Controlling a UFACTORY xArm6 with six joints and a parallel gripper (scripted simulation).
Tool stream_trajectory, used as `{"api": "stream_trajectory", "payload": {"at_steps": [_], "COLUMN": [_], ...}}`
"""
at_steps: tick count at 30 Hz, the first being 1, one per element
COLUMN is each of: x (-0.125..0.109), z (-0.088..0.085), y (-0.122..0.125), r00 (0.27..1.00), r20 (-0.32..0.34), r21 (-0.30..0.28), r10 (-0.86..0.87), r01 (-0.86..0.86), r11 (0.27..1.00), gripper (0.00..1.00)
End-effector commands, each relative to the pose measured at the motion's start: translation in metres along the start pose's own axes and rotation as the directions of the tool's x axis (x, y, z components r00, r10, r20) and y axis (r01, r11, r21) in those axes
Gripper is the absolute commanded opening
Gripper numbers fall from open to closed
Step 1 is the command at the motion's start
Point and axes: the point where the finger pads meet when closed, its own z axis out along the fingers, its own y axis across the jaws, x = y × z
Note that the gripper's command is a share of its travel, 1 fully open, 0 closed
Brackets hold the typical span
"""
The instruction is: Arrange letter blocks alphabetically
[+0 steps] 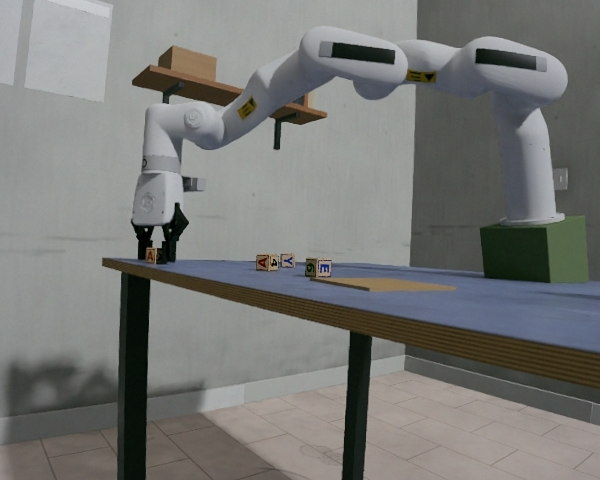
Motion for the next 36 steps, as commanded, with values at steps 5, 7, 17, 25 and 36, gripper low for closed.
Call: {"api": "stream_trajectory", "payload": {"at_steps": [5, 7, 17, 25, 36], "x": [-0.0013, -0.0013, -0.0013, -0.0013, -0.0013], "z": [-0.0031, -0.0031, -0.0031, -0.0031, -0.0031], "y": [-0.0019, -0.0019, -0.0019, -0.0019, -0.0019], "r00": [1.0, 1.0, 1.0, 1.0, 1.0], "r20": [0.003, 0.003, 0.003, 0.003, 0.003], "r21": [0.005, 0.005, 0.005, 0.005, 0.005], "r10": [0.0, 0.0, 0.0, 0.0, 0.0], "r01": [0.0, 0.0, 0.0, 0.0, 0.0], "r11": [1.0, 1.0, 1.0, 1.0, 1.0], "gripper": [0.69, 0.69, 0.69, 0.69, 0.48]}}
